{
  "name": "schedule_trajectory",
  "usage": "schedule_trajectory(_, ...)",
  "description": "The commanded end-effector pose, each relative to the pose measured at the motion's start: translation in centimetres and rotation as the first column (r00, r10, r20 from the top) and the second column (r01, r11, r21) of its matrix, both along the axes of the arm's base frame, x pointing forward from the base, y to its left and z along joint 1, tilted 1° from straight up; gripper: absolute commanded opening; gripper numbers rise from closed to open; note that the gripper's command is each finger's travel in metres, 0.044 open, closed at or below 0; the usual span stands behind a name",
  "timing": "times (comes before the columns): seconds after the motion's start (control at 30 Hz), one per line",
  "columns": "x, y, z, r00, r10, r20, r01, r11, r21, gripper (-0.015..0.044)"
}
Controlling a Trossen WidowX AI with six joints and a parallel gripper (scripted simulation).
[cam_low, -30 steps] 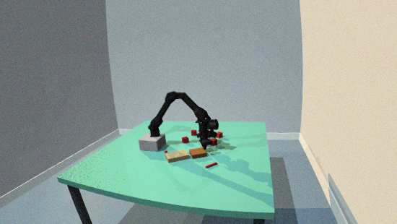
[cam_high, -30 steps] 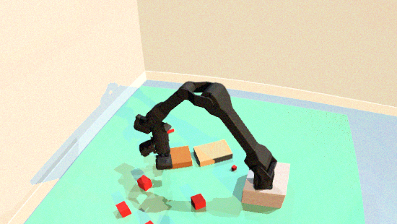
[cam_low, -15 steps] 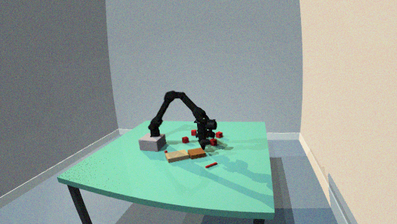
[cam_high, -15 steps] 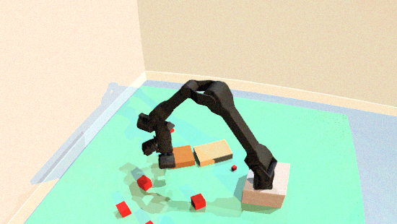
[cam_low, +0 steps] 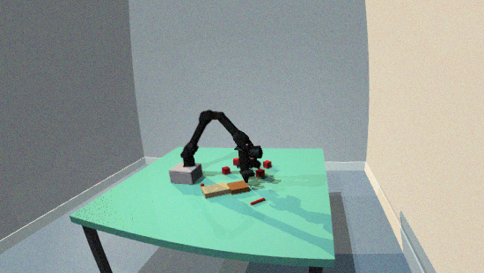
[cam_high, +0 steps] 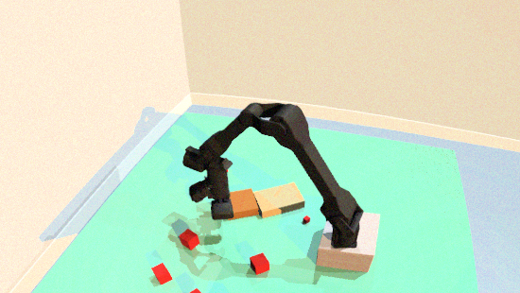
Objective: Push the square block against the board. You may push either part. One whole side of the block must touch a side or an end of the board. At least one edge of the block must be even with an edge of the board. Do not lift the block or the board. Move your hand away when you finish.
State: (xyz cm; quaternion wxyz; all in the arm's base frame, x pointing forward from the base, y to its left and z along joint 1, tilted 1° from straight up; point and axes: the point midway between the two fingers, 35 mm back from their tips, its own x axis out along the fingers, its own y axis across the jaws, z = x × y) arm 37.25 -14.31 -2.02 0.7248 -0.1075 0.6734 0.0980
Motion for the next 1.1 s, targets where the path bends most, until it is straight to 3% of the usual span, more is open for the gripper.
schedule_trajectory(0.0,-0.7,-0.1,-0.7,1.000,-0.005,-0.027,0.005,1.000,0.004,0.0000)
schedule_trajectory(1.07,4.3,1.2,-0.4,1.000,-0.005,-0.023,0.005,1.000,0.005,0.0000)
